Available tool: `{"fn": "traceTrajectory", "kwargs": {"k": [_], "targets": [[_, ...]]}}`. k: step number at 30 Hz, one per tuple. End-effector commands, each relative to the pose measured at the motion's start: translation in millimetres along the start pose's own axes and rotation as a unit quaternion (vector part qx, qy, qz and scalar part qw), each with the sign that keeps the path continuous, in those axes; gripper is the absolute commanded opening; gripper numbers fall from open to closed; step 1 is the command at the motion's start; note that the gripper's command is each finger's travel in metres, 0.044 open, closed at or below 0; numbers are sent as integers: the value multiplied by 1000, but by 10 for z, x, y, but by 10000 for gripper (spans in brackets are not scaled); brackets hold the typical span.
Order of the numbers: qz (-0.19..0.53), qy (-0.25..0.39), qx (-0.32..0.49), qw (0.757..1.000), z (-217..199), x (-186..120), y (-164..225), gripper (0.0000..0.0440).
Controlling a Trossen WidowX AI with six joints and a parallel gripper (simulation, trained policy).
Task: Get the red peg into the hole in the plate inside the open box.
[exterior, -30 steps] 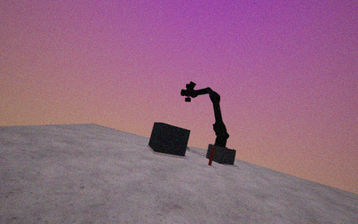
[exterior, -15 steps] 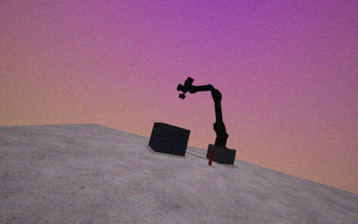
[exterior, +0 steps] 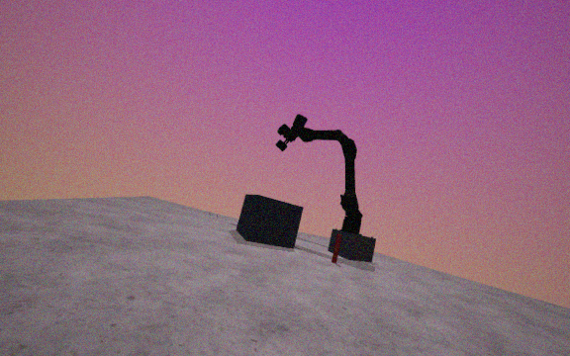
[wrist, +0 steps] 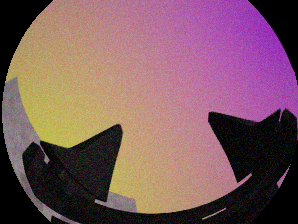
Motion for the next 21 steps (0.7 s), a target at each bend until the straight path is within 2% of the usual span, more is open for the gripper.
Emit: {"fn": "traceTrajectory", "kwargs": {"k": [1, 11, 21], "targets": [[-13, -27, 43, 999, 101, -166, -103, 440], [-45, -89, 160, 982, 212, -605, -372, 440], [-65, -162, 269, 947, 305, -1082, -585, 440]]}}
Point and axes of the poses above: the point midway between the two fingers, 35 mm back from their tips, its own x axis out along the fingers, its own z axis across the jaws, y = z × x, the point moved 2 cm from there along -x, back along the fingers, and after that the axes turned 6 degrees about x, right-handed, at the moved point
